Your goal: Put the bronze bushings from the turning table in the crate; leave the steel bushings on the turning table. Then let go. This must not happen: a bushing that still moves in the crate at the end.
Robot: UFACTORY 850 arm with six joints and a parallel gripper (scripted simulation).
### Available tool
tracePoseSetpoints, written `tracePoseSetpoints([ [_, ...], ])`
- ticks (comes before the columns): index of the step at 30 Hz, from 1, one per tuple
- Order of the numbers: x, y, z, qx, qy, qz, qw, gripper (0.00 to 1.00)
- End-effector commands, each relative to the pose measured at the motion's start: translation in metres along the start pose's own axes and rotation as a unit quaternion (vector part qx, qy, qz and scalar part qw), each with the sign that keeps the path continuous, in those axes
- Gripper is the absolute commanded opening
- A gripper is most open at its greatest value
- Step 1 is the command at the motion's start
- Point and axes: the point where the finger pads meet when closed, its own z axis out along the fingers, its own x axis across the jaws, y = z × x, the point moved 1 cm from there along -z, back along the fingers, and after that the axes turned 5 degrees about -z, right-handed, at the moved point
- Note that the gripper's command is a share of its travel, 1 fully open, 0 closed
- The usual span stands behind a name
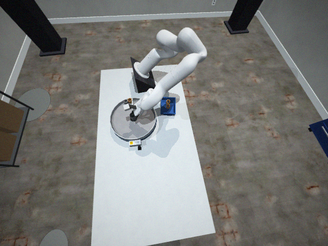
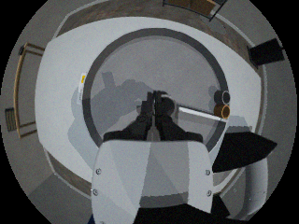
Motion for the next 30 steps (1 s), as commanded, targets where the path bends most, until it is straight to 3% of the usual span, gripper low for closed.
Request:
tracePoseSetpoints([
  [1, -0.0006, -0.0002, 0.0003, 0.001, -0.001, 0.0, 1.0, 0.0],
  [19, -0.0006, 0.0, 0.0006, 0.001, -0.001, 0.0, 1.0, 0.0],
  [20, -0.0006, 0.0, 0.0006, 0.001, -0.001, 0.0, 1.0, 0.11],
  [30, -0.0006, 0.0, 0.0006, 0.001, -0.001, 0.0, 1.0, 0.11],
])
